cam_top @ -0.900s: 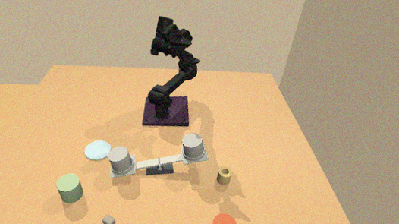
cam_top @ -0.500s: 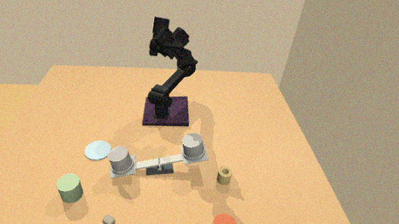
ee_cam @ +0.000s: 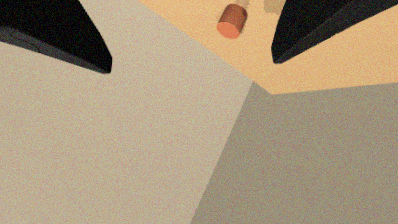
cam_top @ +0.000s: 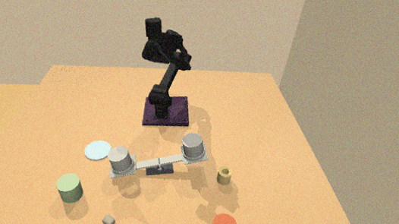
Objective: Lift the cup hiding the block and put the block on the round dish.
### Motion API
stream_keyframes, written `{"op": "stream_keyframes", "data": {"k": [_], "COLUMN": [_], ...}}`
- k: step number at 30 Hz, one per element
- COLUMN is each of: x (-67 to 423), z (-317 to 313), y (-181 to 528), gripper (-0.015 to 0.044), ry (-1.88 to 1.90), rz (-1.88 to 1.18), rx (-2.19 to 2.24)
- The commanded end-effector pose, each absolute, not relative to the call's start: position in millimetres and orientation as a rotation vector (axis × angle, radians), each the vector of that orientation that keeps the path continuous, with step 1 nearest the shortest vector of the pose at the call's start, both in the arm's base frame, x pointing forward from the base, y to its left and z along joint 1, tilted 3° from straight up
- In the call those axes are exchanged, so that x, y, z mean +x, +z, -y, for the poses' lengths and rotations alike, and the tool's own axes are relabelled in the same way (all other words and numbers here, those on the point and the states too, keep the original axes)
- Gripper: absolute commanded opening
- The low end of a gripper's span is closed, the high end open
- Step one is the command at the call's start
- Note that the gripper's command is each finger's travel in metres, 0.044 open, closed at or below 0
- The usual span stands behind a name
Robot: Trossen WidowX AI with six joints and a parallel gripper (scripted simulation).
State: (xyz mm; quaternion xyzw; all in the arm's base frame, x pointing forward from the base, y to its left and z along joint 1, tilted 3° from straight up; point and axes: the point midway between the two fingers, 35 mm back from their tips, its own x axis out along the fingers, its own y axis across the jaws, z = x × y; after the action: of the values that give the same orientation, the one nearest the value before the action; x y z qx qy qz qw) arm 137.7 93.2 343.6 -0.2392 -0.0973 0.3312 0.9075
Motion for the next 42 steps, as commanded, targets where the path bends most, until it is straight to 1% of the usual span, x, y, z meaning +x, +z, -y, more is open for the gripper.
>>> {"op": "stream_keyframes", "data": {"k": [1,17,31,38,42], "x": [147.3,180.1,183.7,183.4,193.7], "z": [-89.2,-64.5,-38.6,-35.4,-31.6], "y": [338.7,294.2,250.7,247.2,247.3], "gripper": [0.044,0.044,0.044,0.044,0.044], "ry": [0.664,0.491,0.267,0.238,0.178], "rz": [0.113,-0.34,-0.74,-0.78,-0.838], "rx": [-0.433,-0.209,-0.158,-0.158,-0.076]}}
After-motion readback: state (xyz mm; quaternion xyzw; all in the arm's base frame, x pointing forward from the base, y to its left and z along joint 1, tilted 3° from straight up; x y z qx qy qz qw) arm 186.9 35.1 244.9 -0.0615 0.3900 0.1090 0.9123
